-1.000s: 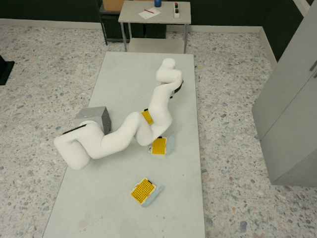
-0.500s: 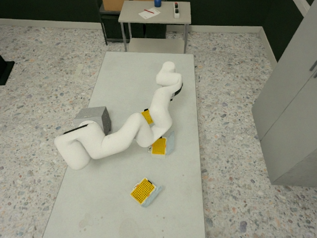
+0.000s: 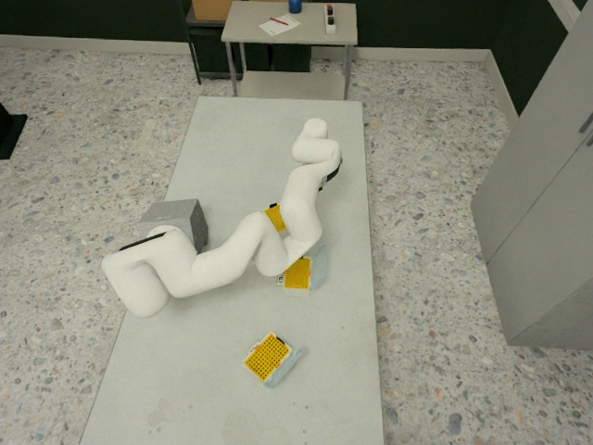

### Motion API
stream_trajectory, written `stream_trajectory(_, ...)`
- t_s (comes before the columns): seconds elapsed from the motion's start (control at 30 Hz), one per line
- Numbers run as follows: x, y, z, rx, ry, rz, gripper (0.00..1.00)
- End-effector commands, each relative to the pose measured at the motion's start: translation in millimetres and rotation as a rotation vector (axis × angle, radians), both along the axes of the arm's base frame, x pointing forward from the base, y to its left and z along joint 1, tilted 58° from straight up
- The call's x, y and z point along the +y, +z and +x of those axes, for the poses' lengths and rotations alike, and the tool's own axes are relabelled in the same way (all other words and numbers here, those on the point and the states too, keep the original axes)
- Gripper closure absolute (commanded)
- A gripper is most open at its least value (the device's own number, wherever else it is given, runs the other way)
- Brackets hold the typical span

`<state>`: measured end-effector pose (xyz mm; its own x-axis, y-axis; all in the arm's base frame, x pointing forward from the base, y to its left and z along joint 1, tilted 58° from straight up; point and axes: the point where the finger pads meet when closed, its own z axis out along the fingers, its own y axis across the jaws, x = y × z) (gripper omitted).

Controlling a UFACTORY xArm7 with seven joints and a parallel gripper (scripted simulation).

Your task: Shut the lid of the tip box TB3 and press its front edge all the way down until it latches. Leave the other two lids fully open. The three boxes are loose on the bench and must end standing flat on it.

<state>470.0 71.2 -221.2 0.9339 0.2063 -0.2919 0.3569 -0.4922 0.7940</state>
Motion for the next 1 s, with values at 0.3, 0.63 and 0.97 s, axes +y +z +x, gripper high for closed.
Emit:
stream_trajectory(0.3, 2, 3, -5, -0.002, 0.002, 0.004, 1.00)
stream_trajectory(0.63, 1, 7, -15, -0.002, 0.002, 0.004, 1.00)
stream_trajectory(0.97, 0, 11, -28, -0.002, 0.002, 0.004, 1.00)
